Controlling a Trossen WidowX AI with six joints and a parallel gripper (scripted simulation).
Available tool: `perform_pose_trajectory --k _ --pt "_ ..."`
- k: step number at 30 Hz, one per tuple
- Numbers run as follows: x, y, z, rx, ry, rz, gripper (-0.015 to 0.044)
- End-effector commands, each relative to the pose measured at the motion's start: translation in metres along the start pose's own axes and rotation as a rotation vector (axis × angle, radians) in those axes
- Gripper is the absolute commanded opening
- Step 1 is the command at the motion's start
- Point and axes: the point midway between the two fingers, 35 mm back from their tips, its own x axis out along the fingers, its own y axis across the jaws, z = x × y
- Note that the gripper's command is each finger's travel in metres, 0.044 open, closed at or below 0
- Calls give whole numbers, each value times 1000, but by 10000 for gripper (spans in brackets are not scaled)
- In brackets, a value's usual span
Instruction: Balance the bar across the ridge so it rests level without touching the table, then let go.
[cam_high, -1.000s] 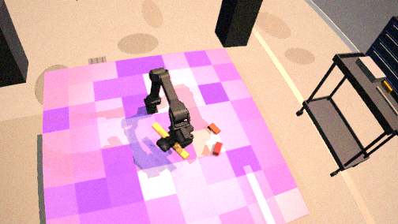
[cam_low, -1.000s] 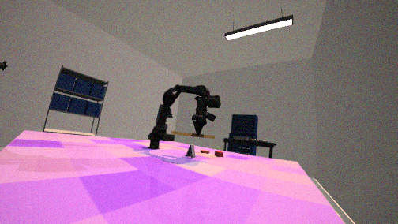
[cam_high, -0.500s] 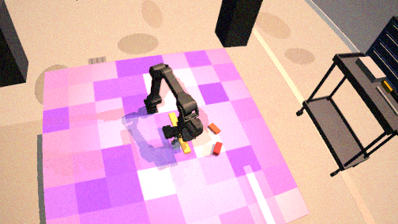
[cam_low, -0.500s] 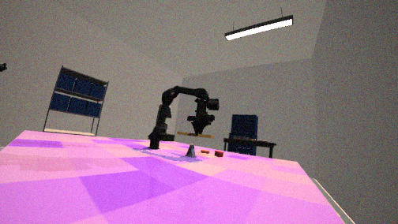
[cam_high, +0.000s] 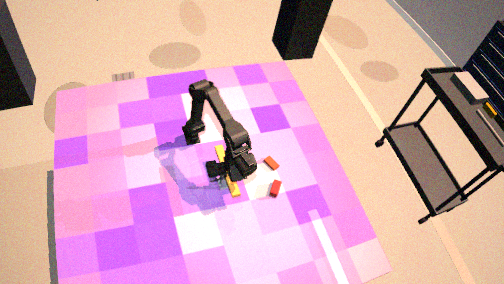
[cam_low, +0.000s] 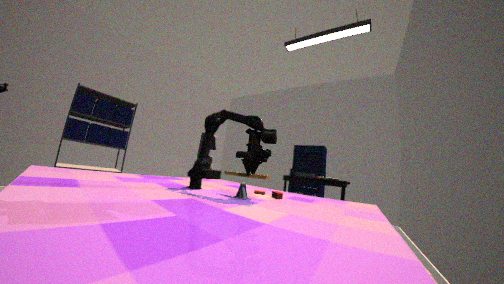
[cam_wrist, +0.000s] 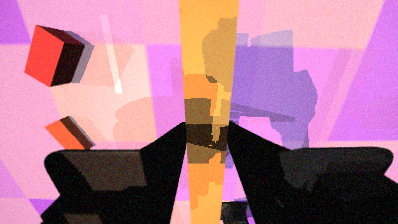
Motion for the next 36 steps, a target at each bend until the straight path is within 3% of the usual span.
perform_pose_trajectory --k 1,14,36 --pt "7 -2 -2 7 6 -5 0" --pt "26 -5 -3 17 6 -6 0" --pt "26 -6 -3 17 6 -6 0"
